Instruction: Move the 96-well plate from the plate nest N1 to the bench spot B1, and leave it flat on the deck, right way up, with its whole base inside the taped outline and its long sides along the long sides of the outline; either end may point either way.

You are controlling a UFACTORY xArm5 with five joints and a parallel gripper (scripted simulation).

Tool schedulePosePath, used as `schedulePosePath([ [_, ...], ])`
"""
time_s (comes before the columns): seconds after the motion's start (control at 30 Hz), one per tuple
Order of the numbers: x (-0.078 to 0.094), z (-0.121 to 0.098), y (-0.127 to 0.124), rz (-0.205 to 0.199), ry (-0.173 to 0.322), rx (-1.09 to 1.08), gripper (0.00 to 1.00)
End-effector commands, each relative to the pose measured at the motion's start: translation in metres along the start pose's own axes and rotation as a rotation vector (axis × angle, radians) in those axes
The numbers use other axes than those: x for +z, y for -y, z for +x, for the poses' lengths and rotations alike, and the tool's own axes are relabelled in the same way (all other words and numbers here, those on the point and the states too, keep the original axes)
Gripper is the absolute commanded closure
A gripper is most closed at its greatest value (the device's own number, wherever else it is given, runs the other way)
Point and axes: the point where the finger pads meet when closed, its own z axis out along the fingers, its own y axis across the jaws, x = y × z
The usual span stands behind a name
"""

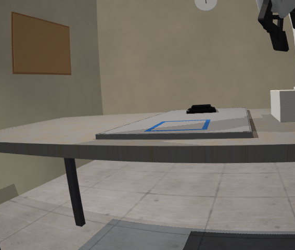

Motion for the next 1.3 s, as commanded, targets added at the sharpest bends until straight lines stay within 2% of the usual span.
schedulePosePath([
  [0.0,-0.008,-0.014,-0.003,-0.015,-0.028,0.053,0.00],
  [0.17,-0.014,-0.041,-0.008,-0.039,-0.082,0.198,0.00],
  [0.27,-0.015,-0.043,-0.008,-0.038,-0.084,0.198,0.00],
  [0.67,-0.026,-0.103,-0.012,-0.073,-0.196,0.493,0.00],
  [0.83,-0.028,-0.113,-0.011,-0.074,-0.211,0.524,0.00],
  [1.17,-0.031,-0.166,-0.008,-0.094,-0.308,0.794,0.00],
  [1.27,-0.032,-0.176,-0.006,-0.094,-0.322,0.825,0.00],
])
